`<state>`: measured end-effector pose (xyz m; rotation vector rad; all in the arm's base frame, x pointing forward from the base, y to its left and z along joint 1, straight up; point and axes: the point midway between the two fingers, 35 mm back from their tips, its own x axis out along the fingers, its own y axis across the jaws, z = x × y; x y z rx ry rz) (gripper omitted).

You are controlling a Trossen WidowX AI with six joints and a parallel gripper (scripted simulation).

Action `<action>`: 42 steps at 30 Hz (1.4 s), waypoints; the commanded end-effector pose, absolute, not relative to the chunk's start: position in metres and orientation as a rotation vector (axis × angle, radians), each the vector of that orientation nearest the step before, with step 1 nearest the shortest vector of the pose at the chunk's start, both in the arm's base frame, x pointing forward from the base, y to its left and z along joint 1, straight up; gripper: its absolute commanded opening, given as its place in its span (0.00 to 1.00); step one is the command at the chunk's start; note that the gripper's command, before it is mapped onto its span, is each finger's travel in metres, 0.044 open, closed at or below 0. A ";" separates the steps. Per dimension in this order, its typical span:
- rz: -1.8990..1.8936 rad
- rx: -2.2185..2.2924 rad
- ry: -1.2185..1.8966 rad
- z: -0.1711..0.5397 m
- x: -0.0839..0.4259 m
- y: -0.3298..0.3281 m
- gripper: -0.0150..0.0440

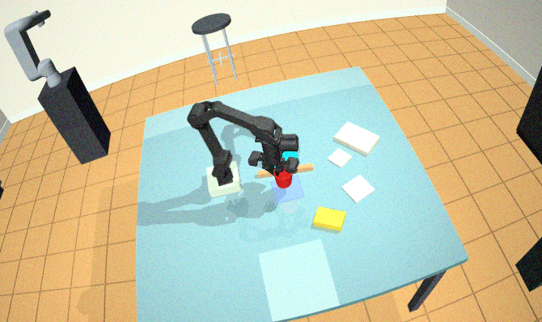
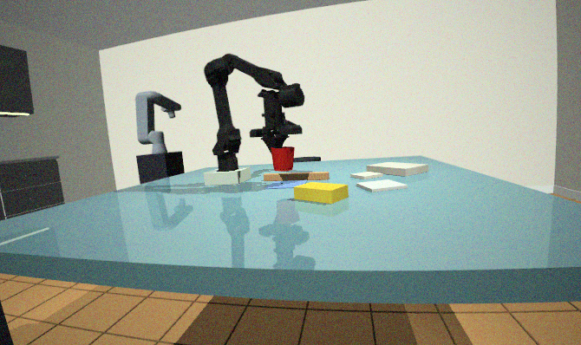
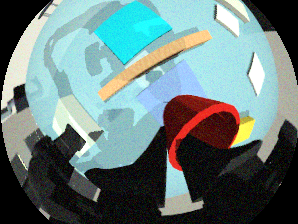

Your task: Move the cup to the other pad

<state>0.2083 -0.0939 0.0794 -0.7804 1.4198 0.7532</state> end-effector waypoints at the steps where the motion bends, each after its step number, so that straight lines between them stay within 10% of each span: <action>1: 0.754 -0.780 1.420 0.079 0.208 -0.094 0.25; 42: 0.756 -0.782 1.410 0.080 0.219 -0.049 0.25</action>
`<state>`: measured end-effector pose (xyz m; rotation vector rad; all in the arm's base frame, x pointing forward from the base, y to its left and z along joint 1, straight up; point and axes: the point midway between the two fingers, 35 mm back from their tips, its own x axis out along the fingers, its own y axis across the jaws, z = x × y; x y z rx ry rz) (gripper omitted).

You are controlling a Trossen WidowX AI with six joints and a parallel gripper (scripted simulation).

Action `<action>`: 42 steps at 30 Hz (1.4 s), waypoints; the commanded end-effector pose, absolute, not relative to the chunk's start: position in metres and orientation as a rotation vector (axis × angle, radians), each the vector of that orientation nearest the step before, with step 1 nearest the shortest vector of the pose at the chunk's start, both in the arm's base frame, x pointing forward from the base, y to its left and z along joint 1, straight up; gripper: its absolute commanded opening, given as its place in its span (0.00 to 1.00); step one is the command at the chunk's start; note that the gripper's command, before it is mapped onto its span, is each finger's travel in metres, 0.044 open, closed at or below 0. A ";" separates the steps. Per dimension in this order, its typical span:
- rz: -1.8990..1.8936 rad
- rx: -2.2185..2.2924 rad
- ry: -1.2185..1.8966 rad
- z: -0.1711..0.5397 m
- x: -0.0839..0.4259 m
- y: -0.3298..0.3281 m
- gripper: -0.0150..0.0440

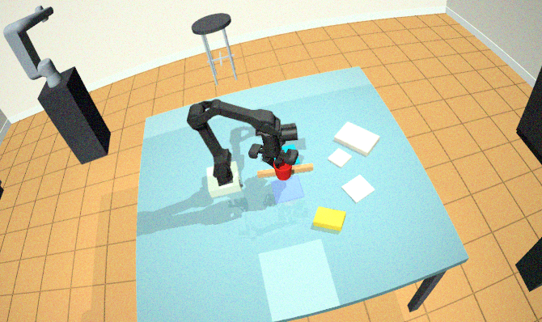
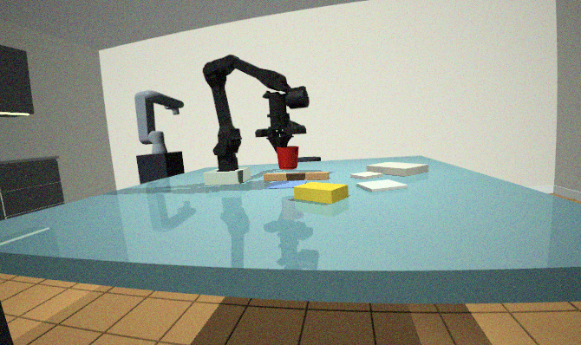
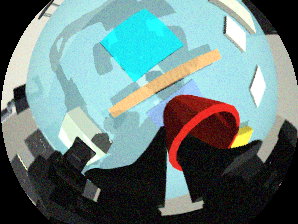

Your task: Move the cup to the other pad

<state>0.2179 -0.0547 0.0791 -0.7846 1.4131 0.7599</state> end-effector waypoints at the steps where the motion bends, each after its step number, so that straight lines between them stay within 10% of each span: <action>1: 0.756 -0.782 1.410 0.080 0.220 -0.048 0.25; 42: 0.760 -0.778 1.404 0.082 0.234 0.019 0.25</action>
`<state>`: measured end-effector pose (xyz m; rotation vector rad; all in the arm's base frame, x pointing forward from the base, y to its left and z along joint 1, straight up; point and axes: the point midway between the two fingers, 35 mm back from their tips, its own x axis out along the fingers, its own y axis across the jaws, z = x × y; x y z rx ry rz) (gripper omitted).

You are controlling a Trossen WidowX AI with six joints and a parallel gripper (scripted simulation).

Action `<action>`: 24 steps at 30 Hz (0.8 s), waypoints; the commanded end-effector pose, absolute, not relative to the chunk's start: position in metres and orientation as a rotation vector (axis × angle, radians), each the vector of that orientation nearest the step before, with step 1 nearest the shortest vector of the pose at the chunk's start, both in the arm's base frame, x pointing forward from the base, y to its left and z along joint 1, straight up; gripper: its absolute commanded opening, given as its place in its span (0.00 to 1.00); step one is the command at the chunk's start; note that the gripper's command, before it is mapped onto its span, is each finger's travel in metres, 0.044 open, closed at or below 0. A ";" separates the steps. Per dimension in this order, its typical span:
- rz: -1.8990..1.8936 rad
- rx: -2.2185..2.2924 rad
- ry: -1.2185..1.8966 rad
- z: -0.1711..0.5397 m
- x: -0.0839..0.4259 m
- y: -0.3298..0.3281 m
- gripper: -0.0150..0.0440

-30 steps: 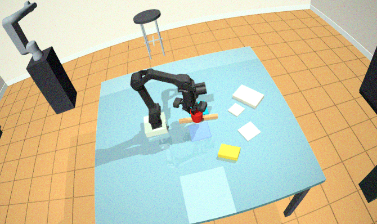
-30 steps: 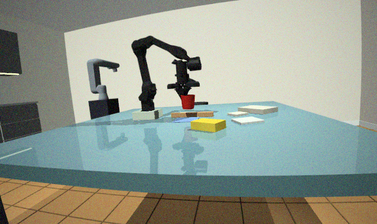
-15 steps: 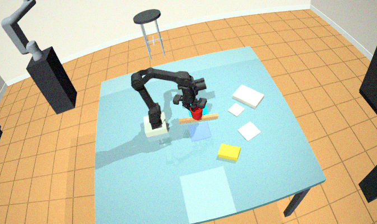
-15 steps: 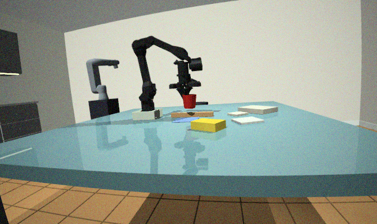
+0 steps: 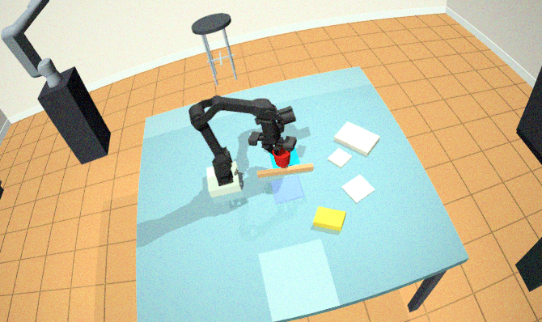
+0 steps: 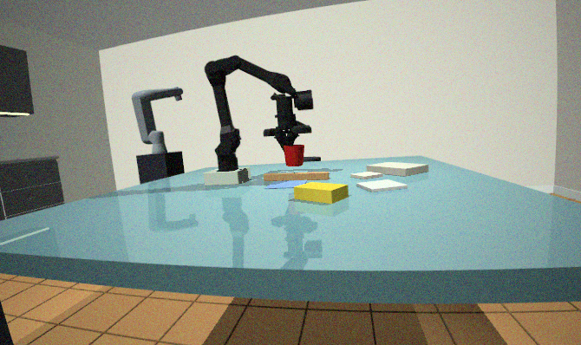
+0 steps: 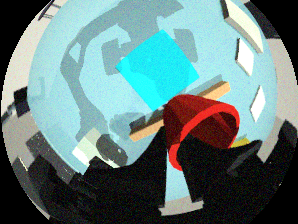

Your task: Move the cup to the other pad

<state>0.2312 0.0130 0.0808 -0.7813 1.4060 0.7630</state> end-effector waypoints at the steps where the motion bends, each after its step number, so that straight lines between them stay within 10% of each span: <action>1: 0.760 -0.778 1.404 0.082 0.234 0.021 0.25; 24: 0.762 -0.775 1.402 0.084 0.242 0.062 0.25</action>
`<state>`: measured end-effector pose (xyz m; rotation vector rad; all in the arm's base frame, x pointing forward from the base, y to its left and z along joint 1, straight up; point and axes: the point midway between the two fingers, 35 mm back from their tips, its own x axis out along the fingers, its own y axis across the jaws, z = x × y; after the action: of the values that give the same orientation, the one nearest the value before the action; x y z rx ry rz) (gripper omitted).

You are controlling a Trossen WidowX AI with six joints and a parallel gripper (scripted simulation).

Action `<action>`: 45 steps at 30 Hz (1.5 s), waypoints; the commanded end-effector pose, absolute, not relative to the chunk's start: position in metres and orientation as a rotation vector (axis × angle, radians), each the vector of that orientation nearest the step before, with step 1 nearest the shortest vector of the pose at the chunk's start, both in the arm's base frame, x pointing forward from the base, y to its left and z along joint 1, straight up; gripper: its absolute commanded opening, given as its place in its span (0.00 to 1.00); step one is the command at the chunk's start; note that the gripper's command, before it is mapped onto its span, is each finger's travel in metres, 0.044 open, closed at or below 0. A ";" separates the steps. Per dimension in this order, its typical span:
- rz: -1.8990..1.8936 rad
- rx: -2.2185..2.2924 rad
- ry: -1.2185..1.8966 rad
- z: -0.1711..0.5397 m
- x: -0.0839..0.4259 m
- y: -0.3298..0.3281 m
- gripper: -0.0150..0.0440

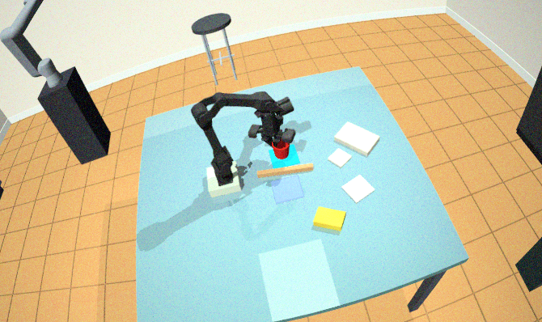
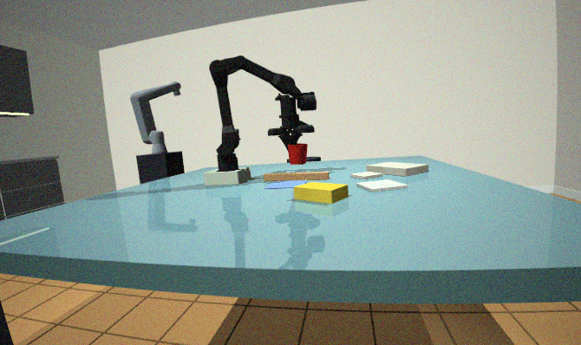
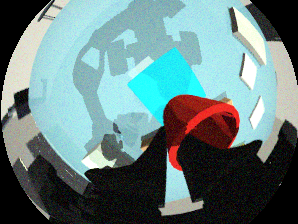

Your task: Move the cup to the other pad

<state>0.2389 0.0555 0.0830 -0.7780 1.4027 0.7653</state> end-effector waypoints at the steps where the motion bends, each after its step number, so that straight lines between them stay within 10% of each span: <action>1: 0.762 -0.775 1.402 0.084 0.242 0.064 0.25; 45: 0.763 -0.773 1.401 0.044 0.247 0.089 0.25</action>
<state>0.2472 0.0892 0.0499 -0.7768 1.3968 0.7667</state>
